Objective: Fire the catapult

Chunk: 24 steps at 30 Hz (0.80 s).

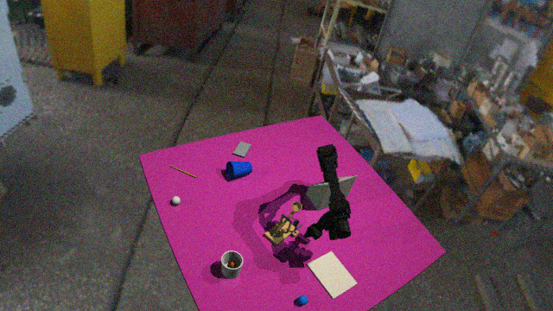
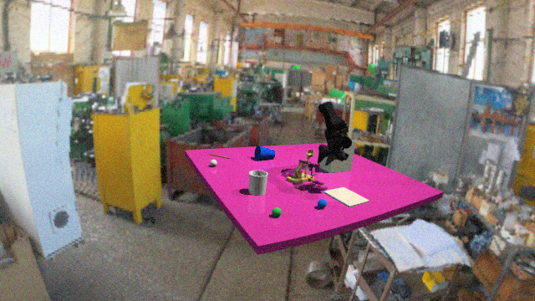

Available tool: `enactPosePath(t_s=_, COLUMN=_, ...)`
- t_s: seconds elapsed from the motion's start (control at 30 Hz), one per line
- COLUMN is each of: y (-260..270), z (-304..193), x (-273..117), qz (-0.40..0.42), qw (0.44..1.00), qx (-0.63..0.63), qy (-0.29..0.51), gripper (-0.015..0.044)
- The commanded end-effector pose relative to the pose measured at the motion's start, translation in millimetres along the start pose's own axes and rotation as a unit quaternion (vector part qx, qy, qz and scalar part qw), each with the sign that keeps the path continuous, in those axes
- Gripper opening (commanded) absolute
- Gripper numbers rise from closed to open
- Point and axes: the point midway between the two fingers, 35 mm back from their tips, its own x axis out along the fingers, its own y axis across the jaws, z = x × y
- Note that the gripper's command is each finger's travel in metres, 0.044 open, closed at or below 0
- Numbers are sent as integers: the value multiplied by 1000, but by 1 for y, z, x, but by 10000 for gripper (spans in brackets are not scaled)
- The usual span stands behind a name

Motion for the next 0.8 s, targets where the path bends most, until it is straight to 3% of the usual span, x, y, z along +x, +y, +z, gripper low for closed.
enactPosePath(t_s=0.0, y=-24, z=-5, x=-4, qz=-1, qw=997, qx=72, qy=-35, gripper=440)
enactPosePath(t_s=0.77, y=-143, z=-52, x=-7, qz=-3, qw=904, qx=388, qy=-177, gripper=440)
